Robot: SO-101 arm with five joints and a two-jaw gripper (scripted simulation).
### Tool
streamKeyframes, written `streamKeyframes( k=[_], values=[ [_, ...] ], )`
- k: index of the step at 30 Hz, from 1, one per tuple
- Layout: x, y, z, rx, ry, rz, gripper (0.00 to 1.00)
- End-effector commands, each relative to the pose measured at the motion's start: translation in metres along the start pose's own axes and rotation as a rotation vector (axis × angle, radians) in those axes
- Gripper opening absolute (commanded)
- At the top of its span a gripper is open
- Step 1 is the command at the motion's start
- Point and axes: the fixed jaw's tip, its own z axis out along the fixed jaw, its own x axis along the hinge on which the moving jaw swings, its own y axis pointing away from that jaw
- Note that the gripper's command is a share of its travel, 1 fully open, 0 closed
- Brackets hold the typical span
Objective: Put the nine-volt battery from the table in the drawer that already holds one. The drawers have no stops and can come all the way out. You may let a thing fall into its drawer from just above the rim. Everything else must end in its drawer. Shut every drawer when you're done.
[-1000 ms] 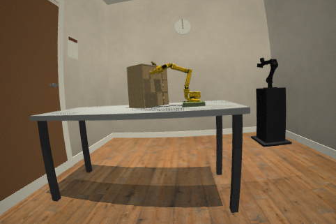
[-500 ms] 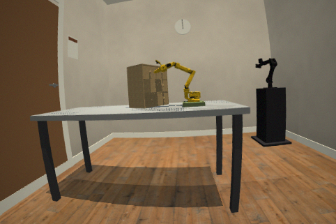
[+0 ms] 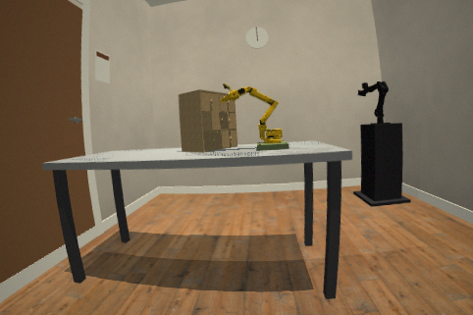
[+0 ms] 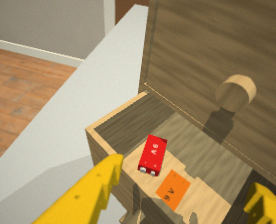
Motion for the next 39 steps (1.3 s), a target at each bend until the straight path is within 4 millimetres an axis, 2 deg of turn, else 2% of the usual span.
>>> streamKeyframes(
  k=[1,12,18,33,39],
  values=[
    [0.009,0.01,-0.009,-0.039,0.011,-0.017,0.33],
    [0.048,0.042,-0.042,-0.201,0.012,-0.057,0.28],
    [0.064,0.051,-0.051,-0.258,0.014,-0.072,0.27],
    [0.064,0.051,-0.051,-0.258,0.014,-0.072,0.21],
    [0.075,0.041,-0.026,-0.189,0.013,-0.048,0.21]
  ],
)
